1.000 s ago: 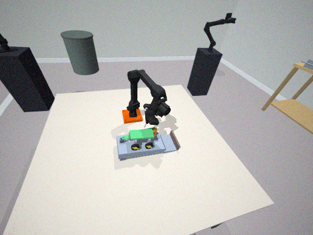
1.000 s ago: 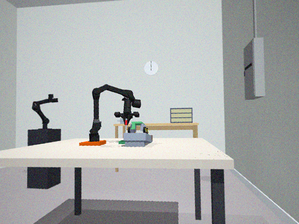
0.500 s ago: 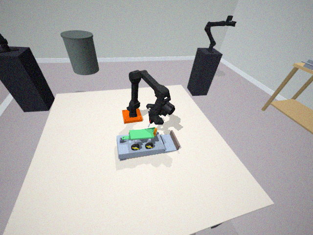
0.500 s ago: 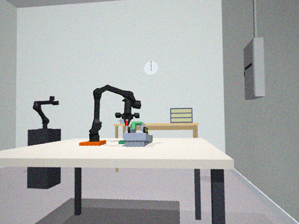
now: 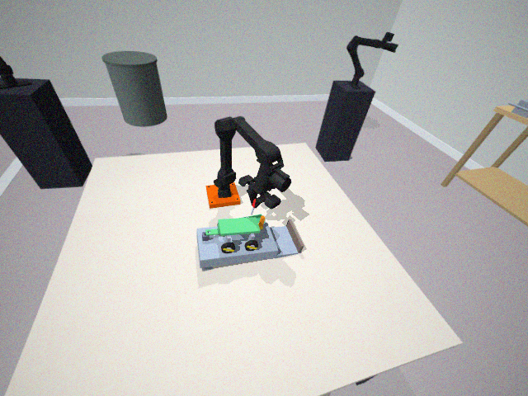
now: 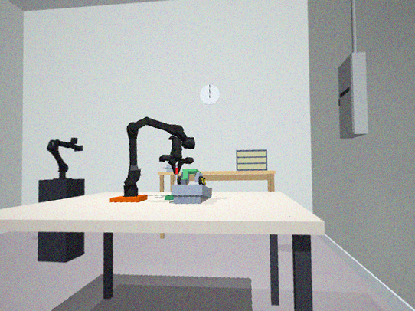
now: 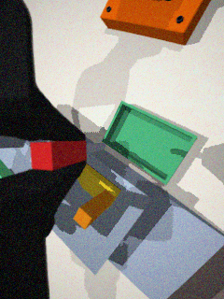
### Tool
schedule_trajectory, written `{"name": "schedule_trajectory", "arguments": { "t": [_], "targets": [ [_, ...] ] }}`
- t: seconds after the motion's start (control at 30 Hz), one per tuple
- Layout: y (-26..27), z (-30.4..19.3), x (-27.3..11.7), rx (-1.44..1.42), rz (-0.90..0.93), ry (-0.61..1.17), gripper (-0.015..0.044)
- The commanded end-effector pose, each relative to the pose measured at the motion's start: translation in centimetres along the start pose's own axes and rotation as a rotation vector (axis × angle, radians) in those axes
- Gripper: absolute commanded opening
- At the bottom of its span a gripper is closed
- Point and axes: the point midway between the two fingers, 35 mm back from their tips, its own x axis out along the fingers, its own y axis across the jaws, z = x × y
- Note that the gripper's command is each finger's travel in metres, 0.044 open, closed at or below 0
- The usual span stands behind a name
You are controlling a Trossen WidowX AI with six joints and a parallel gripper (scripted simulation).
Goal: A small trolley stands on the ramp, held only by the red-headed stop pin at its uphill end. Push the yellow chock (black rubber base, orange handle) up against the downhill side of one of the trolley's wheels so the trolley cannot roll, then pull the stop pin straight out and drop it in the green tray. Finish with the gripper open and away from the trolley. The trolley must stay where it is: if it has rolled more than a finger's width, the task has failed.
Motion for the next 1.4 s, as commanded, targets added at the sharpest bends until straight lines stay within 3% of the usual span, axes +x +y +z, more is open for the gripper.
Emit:
{"name": "schedule_trajectory", "arguments": {
  "t": [0.0, 1.0, 1.37],
  "targets": [
    [0.18, 0.02, 0.07, -0.109, -0.013, -0.022, 0.0],
    [0.37, -0.55, 0.06, -1.016, -0.169, -0.118, 0.0],
    [0.72, -0.22, 0.58, -1.041, -0.174, -0.12, 0.0]
  ]
}}
